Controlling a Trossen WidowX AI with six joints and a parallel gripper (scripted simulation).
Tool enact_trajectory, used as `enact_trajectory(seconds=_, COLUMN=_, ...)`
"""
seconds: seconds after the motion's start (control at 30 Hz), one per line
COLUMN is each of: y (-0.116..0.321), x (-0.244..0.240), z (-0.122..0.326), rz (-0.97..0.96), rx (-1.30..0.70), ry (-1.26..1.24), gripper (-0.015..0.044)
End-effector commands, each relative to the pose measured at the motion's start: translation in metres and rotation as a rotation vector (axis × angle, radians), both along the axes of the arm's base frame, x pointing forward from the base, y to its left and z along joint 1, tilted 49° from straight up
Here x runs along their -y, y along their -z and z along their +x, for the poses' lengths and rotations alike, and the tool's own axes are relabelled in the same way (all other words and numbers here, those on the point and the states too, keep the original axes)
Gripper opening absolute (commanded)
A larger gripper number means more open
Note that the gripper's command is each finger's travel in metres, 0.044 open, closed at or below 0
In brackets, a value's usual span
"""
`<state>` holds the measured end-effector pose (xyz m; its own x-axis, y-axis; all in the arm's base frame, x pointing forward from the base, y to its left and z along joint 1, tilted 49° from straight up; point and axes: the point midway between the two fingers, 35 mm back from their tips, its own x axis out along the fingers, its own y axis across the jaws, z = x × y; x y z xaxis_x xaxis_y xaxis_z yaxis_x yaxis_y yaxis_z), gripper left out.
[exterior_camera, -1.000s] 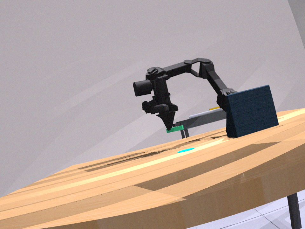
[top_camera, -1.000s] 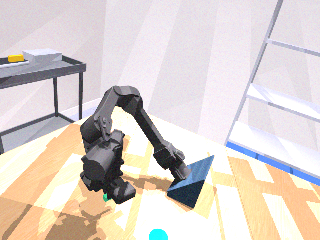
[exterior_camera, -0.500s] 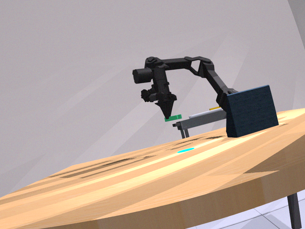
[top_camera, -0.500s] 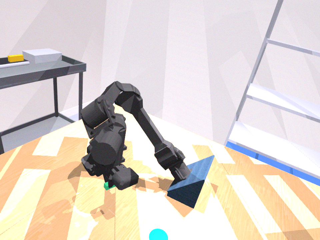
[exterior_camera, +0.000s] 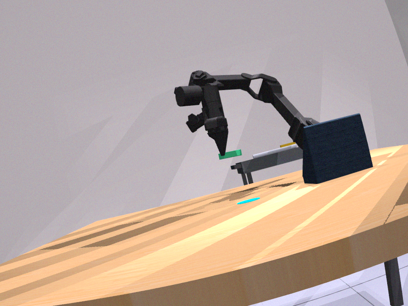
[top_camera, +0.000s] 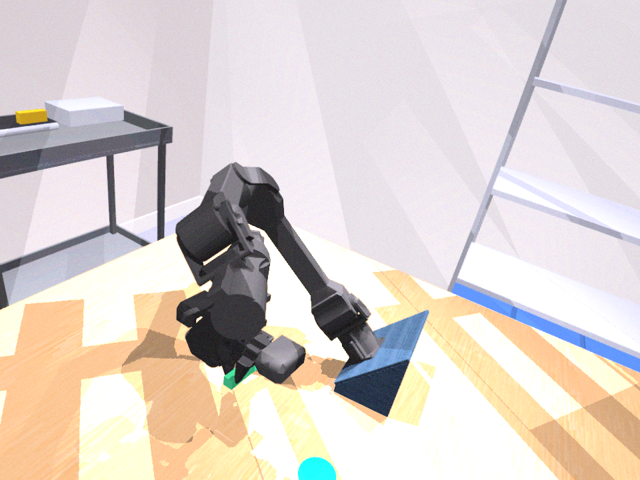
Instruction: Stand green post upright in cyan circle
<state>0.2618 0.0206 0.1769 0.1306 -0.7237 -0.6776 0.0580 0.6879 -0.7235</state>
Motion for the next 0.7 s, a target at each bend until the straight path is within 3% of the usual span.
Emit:
enact_trajectory(seconds=0.0, y=0.010, x=-0.013, z=0.001, rz=-0.007, rx=-0.092, ry=-0.084, gripper=0.0023)
enact_trajectory(seconds=0.67, y=0.053, x=-0.062, z=-0.003, rz=-0.063, rx=-0.468, ry=-0.418, gripper=0.0023)
